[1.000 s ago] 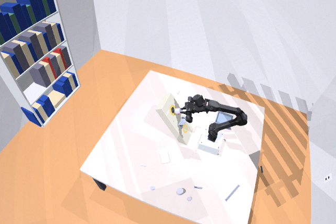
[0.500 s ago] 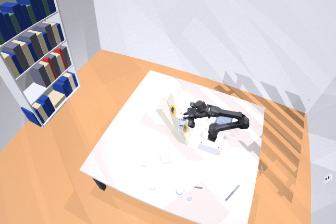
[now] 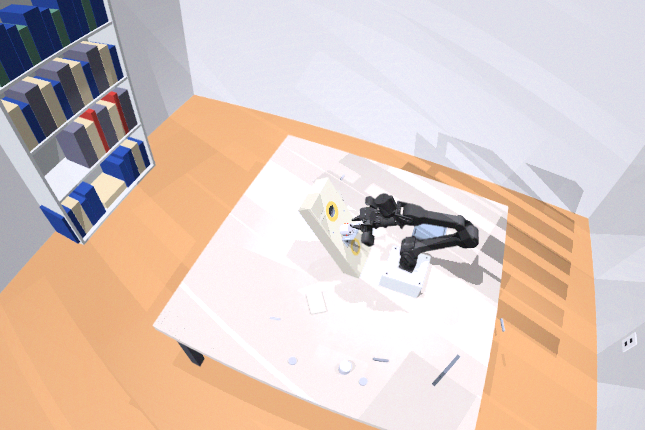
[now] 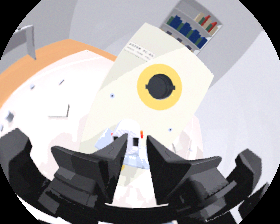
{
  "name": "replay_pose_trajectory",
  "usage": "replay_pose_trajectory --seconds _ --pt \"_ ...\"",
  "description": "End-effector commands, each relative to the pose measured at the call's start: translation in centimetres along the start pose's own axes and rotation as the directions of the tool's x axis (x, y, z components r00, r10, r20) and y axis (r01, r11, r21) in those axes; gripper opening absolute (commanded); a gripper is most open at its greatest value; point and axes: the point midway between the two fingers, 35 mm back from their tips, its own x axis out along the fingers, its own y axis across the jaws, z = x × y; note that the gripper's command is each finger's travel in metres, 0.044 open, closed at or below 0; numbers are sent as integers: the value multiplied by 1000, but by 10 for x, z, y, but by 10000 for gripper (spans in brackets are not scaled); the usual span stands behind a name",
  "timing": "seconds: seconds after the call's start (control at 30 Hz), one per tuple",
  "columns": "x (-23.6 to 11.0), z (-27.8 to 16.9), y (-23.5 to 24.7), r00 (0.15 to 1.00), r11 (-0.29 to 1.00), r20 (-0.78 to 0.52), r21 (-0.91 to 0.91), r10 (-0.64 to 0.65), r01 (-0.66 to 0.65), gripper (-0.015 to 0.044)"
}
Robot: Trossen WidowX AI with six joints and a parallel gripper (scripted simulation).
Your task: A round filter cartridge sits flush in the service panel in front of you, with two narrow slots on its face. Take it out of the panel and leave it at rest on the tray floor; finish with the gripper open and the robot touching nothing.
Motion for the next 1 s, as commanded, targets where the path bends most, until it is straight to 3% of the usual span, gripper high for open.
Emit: replay_pose_trajectory --seconds 0.0,0.27,0.4,0.77,0.9,0.97 --pt "1 -6 1 1000 1000 4 5 -9 9 112" --pt "-8 59 -27 1000 1000 6 6 -10 10 112" --pt "-9 65 -30 1000 1000 6 6 -10 10 112" --pt "-57 124 -56 1000 1000 25 6 -15 15 400" --pt "-37 90 -38 994 990 -102 136 45 -31 305" --pt "-25 61 -23 974 969 -205 242 92 -40 305"
